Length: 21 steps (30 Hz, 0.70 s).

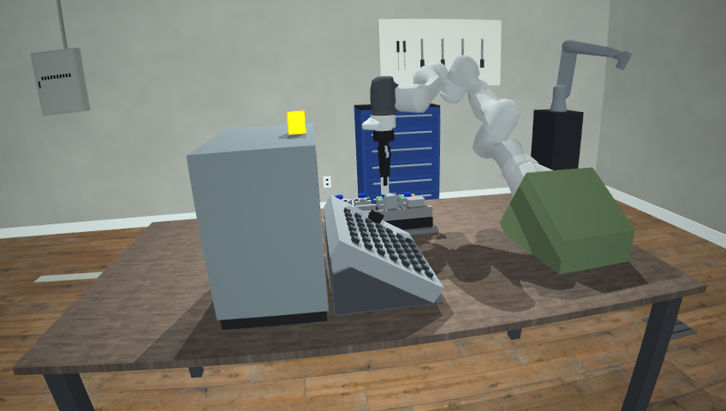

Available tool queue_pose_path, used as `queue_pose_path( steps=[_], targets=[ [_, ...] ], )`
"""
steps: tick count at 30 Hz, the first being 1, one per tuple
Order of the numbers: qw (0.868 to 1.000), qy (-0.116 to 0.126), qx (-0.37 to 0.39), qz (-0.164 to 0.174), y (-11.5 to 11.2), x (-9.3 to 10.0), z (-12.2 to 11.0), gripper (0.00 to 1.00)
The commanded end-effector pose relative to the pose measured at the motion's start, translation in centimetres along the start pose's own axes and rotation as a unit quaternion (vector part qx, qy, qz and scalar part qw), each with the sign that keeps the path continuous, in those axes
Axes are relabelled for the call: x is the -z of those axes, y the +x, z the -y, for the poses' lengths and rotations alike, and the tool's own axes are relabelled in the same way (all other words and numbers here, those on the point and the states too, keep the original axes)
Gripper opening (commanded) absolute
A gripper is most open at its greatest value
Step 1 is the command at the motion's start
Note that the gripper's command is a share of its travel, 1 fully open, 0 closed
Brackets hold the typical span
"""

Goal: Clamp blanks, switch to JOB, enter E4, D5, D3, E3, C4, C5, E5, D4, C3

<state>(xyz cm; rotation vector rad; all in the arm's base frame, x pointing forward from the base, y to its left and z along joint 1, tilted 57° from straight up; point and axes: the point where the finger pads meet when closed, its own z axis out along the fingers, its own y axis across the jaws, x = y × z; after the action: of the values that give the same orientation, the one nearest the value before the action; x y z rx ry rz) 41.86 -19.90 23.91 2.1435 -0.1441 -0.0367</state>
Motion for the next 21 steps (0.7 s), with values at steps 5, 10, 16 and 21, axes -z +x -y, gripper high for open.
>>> queue_pose_path(
  steps=[5,10,16,21],
  targets=[
    [1.000,0.000,-0.001,0.000,-0.01,-0.67,0.05,0.00],
    [1.000,0.000,-0.001,0.000,-0.01,-0.86,0.05,0.00],
    [1.000,0.000,-0.001,0.000,-0.01,-0.92,0.06,0.00],
    [1.000,0.000,-0.001,0.000,-0.01,-0.92,0.06,0.00]
  ],
)
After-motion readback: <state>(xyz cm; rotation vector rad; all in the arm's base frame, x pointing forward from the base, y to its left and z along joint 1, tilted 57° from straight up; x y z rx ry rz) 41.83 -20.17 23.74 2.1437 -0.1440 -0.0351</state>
